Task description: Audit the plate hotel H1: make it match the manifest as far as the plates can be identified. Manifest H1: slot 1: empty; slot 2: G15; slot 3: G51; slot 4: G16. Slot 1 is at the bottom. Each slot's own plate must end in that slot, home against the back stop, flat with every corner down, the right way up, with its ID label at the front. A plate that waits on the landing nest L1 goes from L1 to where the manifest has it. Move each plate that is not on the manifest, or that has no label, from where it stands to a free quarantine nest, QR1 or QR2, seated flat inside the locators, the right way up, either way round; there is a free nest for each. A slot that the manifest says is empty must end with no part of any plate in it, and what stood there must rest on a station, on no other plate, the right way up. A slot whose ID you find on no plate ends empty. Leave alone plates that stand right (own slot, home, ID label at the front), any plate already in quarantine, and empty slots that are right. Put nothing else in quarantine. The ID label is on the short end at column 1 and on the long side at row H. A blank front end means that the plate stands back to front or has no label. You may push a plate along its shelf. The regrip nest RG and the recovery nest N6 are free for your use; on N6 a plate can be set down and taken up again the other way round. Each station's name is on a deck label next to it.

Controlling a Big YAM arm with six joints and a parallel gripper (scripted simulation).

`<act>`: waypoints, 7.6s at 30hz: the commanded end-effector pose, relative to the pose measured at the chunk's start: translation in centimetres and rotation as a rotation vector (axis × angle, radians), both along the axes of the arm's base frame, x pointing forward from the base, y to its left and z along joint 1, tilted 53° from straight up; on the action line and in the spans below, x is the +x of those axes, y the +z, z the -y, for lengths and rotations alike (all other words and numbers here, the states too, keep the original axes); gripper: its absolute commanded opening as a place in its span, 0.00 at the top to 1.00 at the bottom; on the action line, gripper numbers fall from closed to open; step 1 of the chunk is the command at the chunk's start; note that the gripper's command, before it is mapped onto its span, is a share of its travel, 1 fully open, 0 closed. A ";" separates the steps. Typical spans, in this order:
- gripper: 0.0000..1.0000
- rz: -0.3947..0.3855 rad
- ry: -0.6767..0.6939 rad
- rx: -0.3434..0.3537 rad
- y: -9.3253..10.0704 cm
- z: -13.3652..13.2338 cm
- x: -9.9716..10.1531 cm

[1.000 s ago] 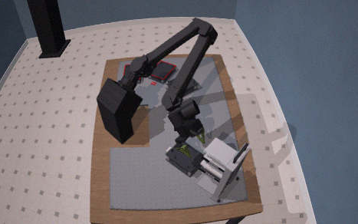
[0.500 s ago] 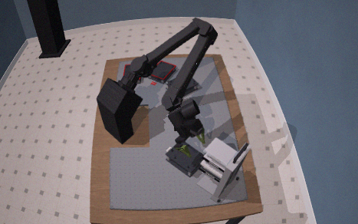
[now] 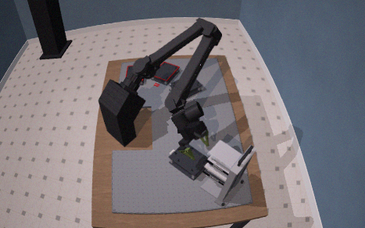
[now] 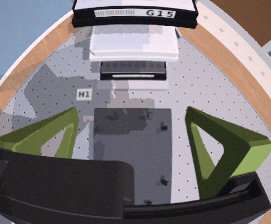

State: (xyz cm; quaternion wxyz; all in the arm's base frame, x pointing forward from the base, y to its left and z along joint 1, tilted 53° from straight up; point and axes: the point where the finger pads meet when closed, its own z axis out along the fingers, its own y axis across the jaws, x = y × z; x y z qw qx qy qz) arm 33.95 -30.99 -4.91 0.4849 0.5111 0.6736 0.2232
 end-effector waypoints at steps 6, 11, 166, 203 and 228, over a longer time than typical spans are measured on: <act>0.00 0.016 -0.024 -0.008 0.6 0.3 -0.7; 0.00 0.021 -0.031 -0.019 1.1 0.0 -1.4; 0.00 0.016 -0.024 -0.026 -1.6 -3.9 -0.4; 0.00 0.011 -0.002 -0.002 -1.3 -6.8 -3.0; 0.00 0.013 -0.021 0.003 -3.0 -6.9 -0.3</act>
